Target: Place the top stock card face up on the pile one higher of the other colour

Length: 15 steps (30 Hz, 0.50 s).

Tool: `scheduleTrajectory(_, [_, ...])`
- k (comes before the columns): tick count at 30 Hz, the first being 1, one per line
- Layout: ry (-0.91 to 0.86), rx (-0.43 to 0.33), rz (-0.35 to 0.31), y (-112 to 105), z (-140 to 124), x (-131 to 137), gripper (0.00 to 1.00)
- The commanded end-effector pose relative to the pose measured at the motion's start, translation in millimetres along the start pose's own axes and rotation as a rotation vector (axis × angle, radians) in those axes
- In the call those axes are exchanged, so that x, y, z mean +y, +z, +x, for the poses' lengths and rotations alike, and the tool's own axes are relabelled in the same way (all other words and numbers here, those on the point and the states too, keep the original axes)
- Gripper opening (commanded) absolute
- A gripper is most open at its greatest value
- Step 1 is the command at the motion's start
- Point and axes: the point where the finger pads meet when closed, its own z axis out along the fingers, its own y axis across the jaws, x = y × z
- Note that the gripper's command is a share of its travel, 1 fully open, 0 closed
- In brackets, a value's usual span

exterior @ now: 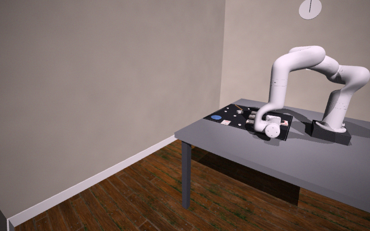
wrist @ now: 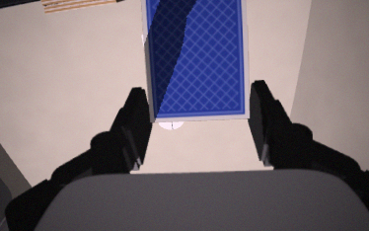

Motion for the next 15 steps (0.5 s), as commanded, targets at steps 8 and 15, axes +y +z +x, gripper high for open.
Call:
scheduleTrajectory(8, [0.001, 0.001, 0.000, -0.4, -0.4, 0.5, 0.73])
scheduleTrajectory(15, [0.001, 0.001, 0.000, -0.4, -0.4, 0.5, 1.00])
